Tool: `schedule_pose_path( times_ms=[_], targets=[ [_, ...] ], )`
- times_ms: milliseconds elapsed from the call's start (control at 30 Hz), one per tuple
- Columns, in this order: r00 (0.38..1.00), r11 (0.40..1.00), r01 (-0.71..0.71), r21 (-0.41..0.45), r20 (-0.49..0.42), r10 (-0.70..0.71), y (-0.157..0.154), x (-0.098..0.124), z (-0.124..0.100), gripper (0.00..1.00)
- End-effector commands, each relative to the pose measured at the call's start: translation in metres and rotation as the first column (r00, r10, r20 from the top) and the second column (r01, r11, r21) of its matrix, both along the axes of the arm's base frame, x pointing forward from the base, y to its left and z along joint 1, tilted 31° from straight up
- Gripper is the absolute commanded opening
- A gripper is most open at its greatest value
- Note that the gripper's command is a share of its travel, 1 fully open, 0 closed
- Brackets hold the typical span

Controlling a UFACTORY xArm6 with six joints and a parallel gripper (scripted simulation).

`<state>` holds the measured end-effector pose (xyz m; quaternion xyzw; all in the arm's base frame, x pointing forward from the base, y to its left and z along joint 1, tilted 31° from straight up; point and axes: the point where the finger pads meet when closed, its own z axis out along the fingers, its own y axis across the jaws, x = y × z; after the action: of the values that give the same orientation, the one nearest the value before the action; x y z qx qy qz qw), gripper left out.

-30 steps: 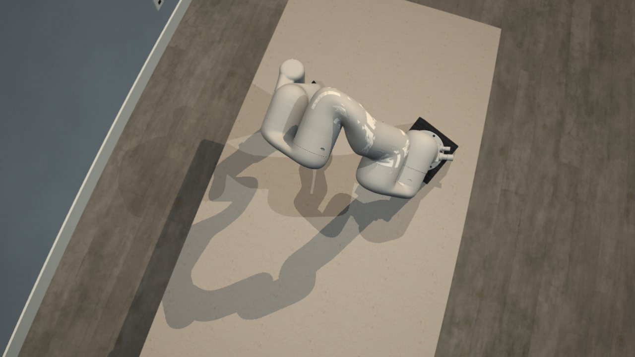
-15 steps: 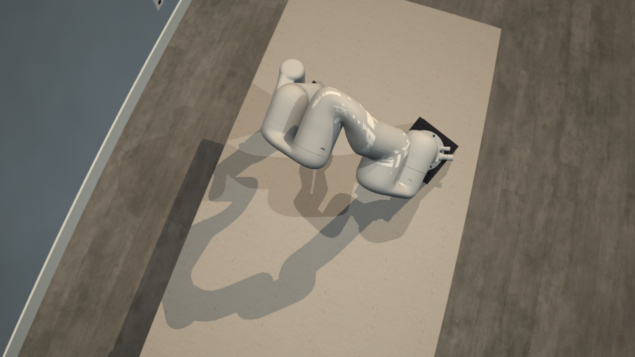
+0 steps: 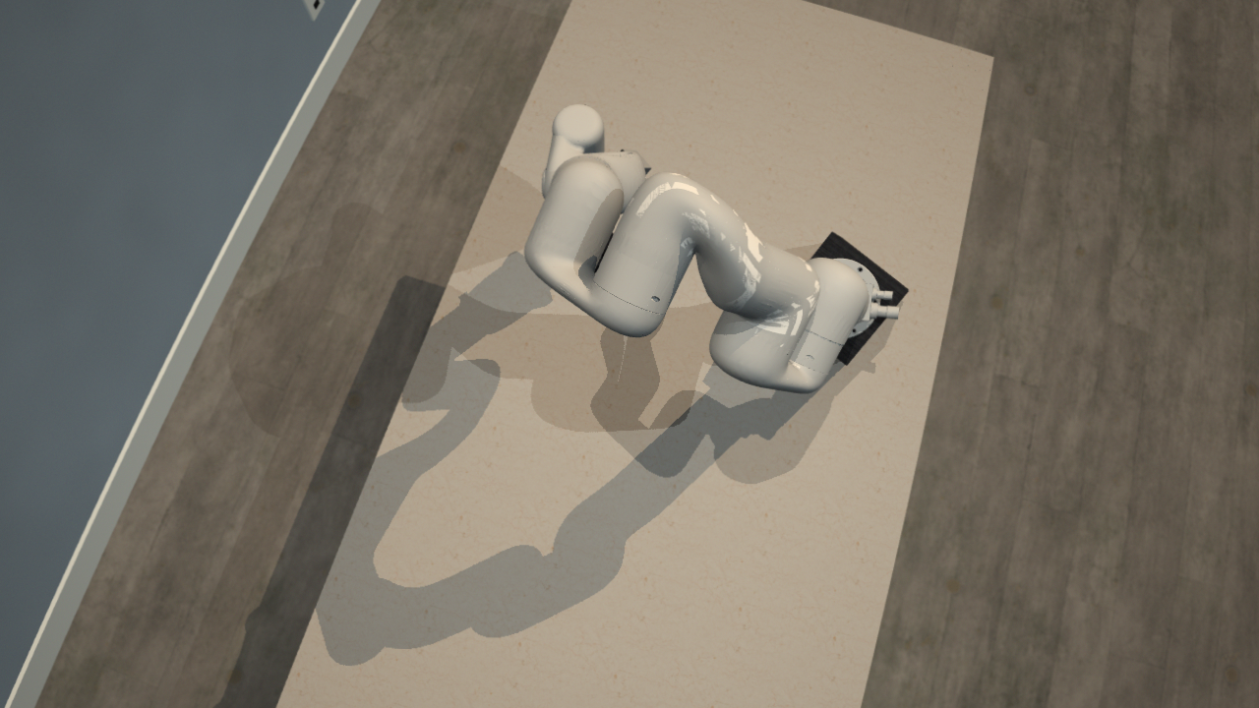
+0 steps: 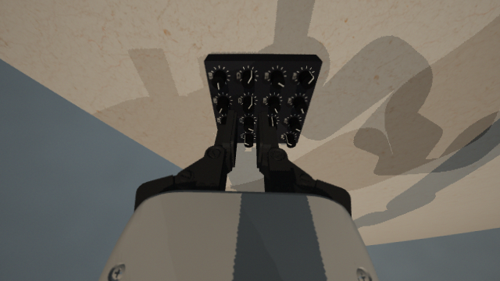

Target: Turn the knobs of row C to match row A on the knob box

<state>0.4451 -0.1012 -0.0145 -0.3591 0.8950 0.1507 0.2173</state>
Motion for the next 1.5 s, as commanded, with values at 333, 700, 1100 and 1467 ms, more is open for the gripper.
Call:
schedule_pose_path(
  times_ms=[333, 700, 1100, 1467],
  targets=[
    [1.0, 1.0, 0.001, -0.001, 0.001, -0.001, -0.003, -0.001, 0.005, 0.19],
    [0.998, 0.999, -0.049, -0.018, 0.026, 0.05, -0.003, -0.001, 0.005, 0.19],
    [0.924, 0.933, -0.331, -0.143, 0.15, 0.351, -0.005, -0.002, 0.009, 0.19],
    [0.715, 0.747, -0.584, -0.318, 0.234, 0.659, -0.007, -0.003, 0.014, 0.19]
  ],
)
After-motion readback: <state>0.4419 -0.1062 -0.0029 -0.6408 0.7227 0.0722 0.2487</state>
